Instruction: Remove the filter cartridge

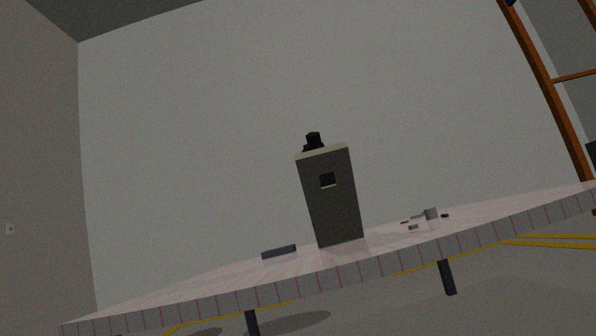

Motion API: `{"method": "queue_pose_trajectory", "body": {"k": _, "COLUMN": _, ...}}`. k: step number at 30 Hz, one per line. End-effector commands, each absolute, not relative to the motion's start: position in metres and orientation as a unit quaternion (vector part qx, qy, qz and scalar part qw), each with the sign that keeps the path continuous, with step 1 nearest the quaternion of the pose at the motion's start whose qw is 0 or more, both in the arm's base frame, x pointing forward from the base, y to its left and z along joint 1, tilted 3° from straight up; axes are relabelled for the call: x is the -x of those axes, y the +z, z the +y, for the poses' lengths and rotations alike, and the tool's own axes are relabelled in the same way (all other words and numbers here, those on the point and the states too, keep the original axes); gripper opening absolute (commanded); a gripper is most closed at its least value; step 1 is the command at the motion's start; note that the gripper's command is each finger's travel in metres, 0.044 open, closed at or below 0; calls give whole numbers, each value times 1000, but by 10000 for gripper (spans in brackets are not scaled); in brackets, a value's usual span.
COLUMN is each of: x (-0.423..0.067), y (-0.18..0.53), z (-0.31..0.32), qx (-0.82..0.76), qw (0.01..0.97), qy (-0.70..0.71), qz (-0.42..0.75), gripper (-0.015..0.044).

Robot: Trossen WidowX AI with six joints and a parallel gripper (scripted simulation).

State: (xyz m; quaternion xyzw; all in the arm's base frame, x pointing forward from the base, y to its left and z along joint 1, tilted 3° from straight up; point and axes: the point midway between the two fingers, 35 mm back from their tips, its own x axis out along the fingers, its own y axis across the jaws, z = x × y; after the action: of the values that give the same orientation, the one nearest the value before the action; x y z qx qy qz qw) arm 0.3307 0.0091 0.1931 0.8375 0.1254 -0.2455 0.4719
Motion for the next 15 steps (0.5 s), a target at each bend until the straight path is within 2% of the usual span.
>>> {"method": "queue_pose_trajectory", "body": {"k": 1, "x": -319, "y": 203, "z": 11, "qx": -839, "qw": 468, "qy": -245, "qz": 127, "gripper": 0}}
{"method": "queue_pose_trajectory", "body": {"k": 15, "x": -270, "y": 230, "z": 11, "qx": -826, "qw": 491, "qy": -243, "qz": 134, "gripper": 0}}
